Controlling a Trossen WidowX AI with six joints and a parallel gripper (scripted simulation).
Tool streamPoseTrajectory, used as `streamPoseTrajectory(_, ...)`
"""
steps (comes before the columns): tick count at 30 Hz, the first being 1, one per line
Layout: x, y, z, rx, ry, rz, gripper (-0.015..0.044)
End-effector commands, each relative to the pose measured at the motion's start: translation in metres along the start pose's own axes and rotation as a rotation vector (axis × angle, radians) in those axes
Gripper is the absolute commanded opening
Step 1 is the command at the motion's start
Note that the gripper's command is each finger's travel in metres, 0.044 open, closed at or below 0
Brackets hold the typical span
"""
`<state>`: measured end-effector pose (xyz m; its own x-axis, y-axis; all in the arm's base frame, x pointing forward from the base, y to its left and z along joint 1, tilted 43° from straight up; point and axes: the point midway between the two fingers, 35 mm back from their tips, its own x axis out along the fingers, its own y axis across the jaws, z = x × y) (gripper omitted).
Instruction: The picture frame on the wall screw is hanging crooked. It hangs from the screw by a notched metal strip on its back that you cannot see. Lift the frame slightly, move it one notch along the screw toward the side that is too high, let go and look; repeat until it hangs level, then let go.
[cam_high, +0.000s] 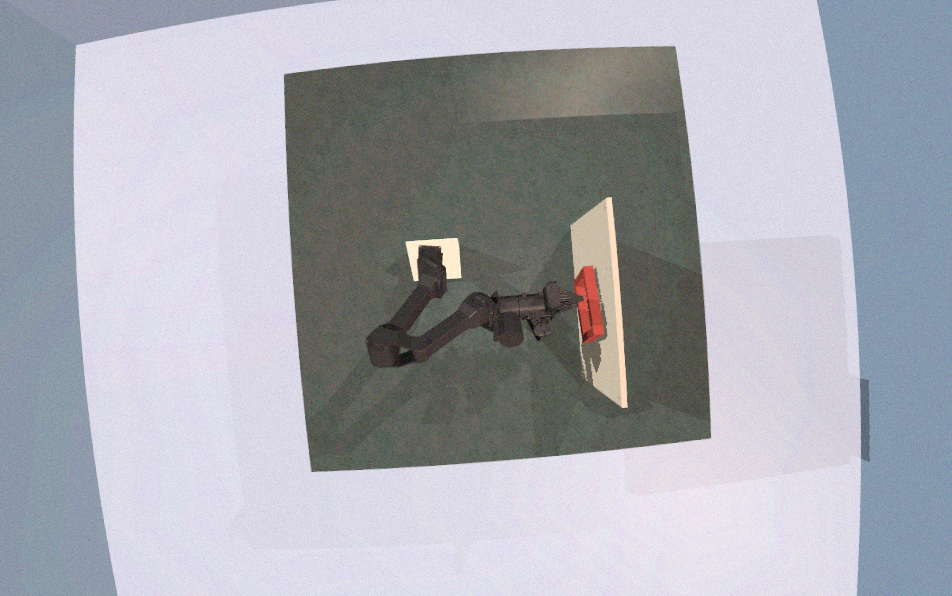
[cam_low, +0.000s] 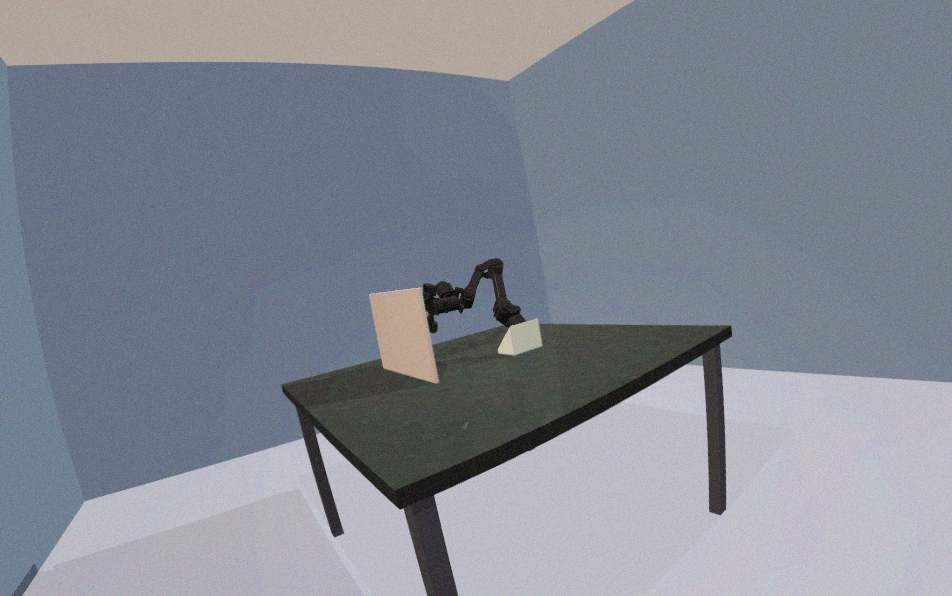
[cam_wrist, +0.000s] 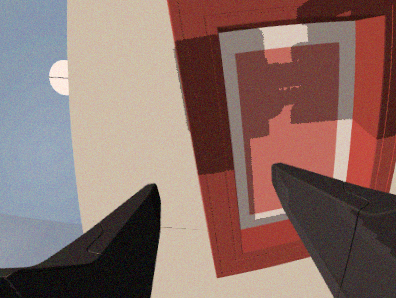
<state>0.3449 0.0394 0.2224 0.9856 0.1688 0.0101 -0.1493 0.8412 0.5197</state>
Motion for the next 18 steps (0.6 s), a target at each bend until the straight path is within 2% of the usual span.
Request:
streamPoseTrajectory(1,0.006,-0.001,0.0,-0.002,0.0,-0.007,0.026)
streamPoseTrajectory(18,0.033,-0.001,0.0,-0.002,-0.002,-0.006,0.026)
